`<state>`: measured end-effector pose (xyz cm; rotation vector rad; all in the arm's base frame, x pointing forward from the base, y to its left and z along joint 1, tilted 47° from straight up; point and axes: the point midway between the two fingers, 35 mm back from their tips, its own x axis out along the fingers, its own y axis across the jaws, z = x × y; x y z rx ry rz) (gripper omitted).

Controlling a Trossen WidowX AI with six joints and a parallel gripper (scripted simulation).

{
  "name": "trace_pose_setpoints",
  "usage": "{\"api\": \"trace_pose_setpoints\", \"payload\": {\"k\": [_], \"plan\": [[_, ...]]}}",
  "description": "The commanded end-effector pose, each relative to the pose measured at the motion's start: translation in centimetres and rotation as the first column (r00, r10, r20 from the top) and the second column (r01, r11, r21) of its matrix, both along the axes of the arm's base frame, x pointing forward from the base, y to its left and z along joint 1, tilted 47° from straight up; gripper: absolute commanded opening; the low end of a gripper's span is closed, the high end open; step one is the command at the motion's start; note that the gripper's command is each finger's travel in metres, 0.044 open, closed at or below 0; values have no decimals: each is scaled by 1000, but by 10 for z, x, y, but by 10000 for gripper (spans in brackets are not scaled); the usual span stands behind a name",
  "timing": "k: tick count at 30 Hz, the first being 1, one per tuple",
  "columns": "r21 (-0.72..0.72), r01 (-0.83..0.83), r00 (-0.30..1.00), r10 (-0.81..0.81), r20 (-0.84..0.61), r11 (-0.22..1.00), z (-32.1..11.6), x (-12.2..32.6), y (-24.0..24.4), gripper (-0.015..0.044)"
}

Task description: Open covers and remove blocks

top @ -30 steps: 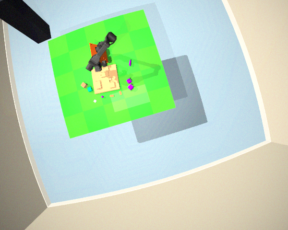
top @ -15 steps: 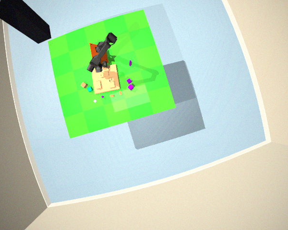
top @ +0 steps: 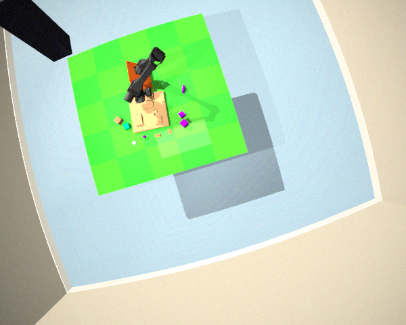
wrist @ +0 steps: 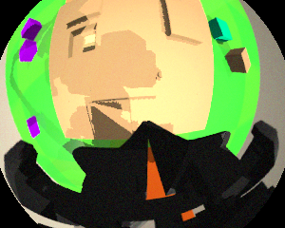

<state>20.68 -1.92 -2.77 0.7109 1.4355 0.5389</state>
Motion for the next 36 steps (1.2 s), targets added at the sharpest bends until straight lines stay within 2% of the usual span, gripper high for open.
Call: {"api": "trace_pose_setpoints", "payload": {"k": [1,24,36], "plan": [[9,2,1000,-2,-11,1000,-4,-2,4,0],[13,1,1000,-1,-11,1000,-18,-2,21,0],[10,2,1000,-2,-11,1000,-12,1,27,0]]}}
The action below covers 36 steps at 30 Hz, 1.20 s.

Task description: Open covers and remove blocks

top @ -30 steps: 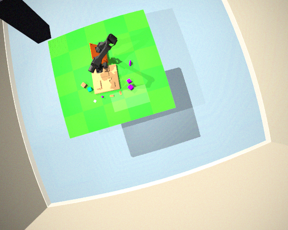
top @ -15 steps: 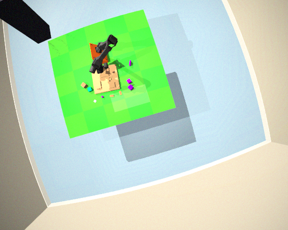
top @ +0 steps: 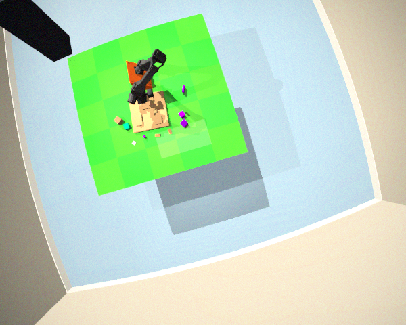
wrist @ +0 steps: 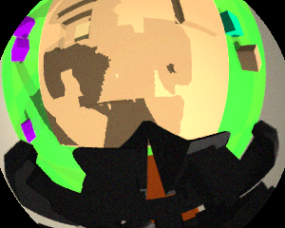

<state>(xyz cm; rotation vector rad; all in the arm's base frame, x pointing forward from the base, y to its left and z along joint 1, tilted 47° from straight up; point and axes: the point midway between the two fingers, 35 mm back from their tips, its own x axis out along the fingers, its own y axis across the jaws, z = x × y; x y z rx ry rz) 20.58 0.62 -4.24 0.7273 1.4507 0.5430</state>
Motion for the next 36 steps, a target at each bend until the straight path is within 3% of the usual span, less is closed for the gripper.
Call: {"api": "trace_pose_setpoints", "payload": {"k": [1,36], "plan": [[-3,2,1000,-2,7,1000,4,2,2,0],[-8,4,1000,-4,7,1000,28,8,24,0]]}}
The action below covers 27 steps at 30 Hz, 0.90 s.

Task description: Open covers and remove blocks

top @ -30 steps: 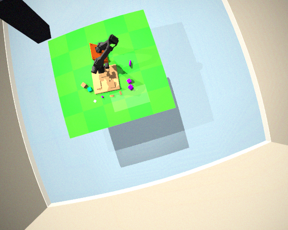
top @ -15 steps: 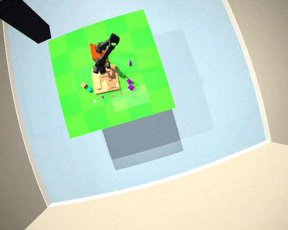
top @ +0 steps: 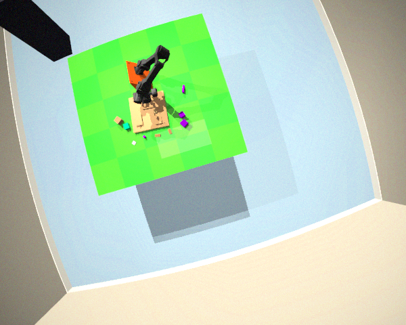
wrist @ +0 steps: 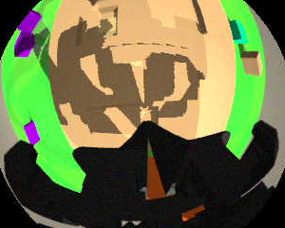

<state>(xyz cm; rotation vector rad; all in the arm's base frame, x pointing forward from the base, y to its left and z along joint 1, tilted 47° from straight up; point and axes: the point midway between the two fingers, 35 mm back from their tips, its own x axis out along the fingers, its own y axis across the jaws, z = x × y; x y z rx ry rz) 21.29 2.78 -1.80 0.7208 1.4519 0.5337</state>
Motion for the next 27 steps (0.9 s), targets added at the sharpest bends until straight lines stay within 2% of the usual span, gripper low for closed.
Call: {"api": "trace_pose_setpoints", "payload": {"k": [1,27], "plan": [[3,2,1000,-2,7,1000,5,1,3,0],[7,1,1000,-1,8,1000,23,2,21,0]]}}
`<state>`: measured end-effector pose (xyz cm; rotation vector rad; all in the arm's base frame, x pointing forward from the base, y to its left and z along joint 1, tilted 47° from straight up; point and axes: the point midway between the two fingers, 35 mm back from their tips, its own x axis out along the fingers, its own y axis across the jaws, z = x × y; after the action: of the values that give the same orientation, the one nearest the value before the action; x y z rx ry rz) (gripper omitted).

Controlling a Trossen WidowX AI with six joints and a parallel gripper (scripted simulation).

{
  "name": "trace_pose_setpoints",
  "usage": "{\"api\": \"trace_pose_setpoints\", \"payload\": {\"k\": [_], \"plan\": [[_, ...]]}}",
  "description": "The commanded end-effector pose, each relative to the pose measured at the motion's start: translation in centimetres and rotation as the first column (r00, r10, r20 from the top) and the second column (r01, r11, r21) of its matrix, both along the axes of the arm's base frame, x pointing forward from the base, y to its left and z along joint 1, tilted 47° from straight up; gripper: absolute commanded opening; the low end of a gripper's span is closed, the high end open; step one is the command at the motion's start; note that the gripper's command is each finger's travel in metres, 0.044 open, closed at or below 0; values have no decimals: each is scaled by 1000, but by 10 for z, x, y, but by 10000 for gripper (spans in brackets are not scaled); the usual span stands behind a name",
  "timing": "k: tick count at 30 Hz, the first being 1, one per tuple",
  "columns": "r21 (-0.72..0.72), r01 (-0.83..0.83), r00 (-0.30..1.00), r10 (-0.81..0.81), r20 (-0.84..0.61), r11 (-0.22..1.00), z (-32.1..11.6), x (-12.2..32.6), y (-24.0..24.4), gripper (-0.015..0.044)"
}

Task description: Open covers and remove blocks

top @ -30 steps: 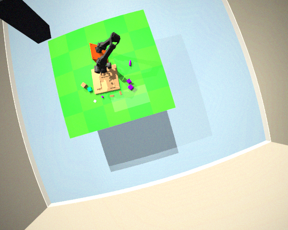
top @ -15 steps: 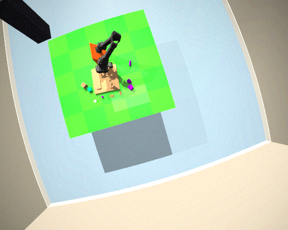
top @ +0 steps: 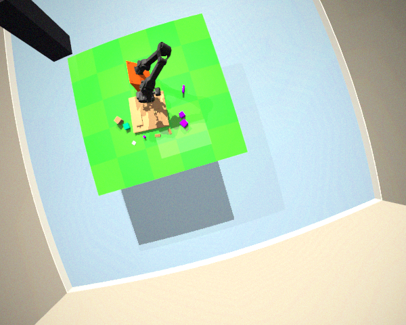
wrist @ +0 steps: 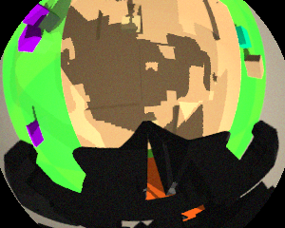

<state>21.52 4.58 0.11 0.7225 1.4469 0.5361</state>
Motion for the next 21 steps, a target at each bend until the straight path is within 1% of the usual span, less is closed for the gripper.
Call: {"api": "trace_pose_setpoints", "payload": {"k": [1,16,21], "plan": [[4,0,1000,0,3,1000,4,0,3,0],[10,-2,1000,1,4,1000,15,-1,14,0],[8,-1,1000,1,4,1000,18,-1,11,0]]}}
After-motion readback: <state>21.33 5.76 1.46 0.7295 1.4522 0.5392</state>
